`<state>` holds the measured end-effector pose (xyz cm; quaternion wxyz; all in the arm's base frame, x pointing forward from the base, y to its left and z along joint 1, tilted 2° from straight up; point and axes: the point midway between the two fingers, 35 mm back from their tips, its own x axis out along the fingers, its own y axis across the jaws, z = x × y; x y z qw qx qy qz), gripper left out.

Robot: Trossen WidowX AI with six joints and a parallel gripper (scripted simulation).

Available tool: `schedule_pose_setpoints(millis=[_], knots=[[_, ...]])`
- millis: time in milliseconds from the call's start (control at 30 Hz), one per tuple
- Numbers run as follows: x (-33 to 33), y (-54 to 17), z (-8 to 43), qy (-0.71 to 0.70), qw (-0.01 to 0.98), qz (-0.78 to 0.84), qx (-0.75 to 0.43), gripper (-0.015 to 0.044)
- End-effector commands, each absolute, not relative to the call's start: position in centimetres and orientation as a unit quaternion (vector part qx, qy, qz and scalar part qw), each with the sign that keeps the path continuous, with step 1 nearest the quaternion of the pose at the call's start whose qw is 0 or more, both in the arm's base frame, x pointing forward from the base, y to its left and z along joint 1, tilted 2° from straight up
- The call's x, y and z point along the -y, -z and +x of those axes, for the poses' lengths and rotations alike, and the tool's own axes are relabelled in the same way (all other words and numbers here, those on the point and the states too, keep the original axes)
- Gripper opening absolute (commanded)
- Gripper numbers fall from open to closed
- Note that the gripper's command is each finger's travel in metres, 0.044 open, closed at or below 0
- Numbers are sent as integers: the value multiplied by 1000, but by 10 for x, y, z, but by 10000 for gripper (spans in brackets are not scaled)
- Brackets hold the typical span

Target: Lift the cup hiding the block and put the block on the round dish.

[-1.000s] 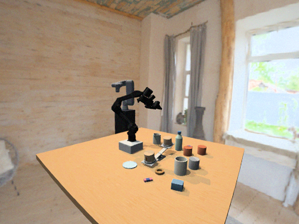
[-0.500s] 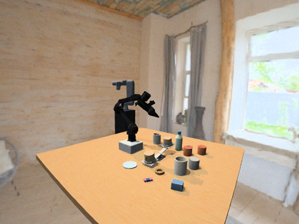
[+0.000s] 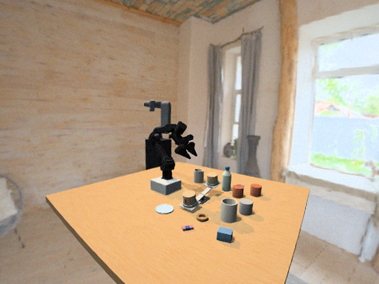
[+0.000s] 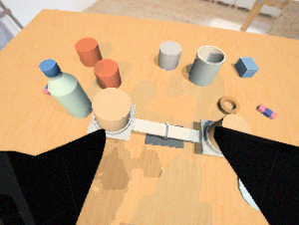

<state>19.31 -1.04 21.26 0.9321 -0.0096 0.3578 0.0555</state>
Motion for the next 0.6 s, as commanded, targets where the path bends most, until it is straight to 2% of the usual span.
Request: schedule_pose_setpoints(millis=[0,267,567], knots=[[30,-199,187,8,929,15,-370,440],[35,-197,188,23,926,27,-376,440],[58,-196,207,94,887,139,-429,440]])
